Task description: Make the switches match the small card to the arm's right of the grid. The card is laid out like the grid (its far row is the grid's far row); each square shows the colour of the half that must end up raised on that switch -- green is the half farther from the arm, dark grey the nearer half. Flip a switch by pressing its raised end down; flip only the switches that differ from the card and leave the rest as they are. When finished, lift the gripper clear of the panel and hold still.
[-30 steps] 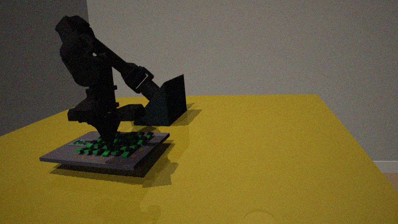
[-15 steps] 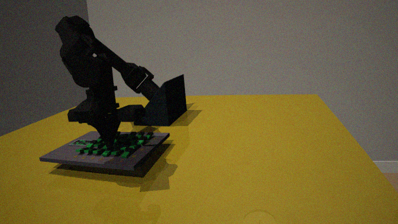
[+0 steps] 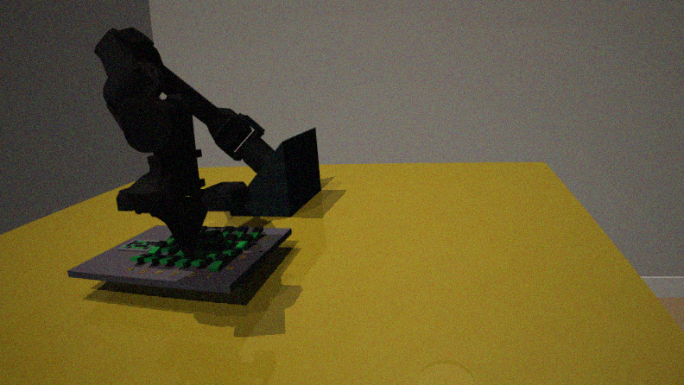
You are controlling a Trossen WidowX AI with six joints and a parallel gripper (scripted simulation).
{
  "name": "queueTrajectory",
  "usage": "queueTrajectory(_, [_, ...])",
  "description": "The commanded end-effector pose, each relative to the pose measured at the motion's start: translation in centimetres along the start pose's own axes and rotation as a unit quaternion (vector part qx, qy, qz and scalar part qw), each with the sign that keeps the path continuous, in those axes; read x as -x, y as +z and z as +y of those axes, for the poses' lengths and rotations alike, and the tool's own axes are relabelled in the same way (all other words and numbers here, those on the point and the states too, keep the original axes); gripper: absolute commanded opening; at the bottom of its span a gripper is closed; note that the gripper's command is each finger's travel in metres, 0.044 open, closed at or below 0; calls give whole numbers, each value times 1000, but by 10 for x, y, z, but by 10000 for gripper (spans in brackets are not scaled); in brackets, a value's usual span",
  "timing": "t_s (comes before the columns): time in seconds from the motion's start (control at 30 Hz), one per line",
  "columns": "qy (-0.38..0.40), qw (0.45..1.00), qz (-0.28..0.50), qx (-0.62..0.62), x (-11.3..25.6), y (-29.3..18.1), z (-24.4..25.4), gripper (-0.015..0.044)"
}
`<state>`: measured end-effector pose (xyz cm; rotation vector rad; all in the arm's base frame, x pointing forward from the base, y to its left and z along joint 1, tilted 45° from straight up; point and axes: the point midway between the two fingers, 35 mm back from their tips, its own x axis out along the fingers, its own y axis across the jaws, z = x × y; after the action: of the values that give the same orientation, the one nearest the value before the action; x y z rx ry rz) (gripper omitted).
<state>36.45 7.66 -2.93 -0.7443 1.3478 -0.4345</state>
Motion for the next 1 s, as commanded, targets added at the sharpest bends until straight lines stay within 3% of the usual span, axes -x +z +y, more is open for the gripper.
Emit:
queueTrajectory(0.0, [-2, 1000, -1, 3, -1, 0, 0, 0])
queueTrajectory(0.13, [0, 1000, 0, 0, 2, 0, 0, 0])
queueTrajectory(0.33, [-1, 1000, 13, 3, 64, 3, 0, 0])
queueTrajectory(0.43, [-1, 1000, 13, 3, 64, 4, -4, 0])
queueTrajectory(0.57, [-2, 1000, 13, 3, 64, 22, -53, 0])
queueTrajectory(0.7, [-2, 1000, 13, 3, 64, 22, -53, 0])
queueTrajectory(0.8, [-3, 1000, 24, 3, 33, 22, -53, 0])
queueTrajectory(0.97, [-3, 1000, 25, 3, 29, 22, -53, 0])
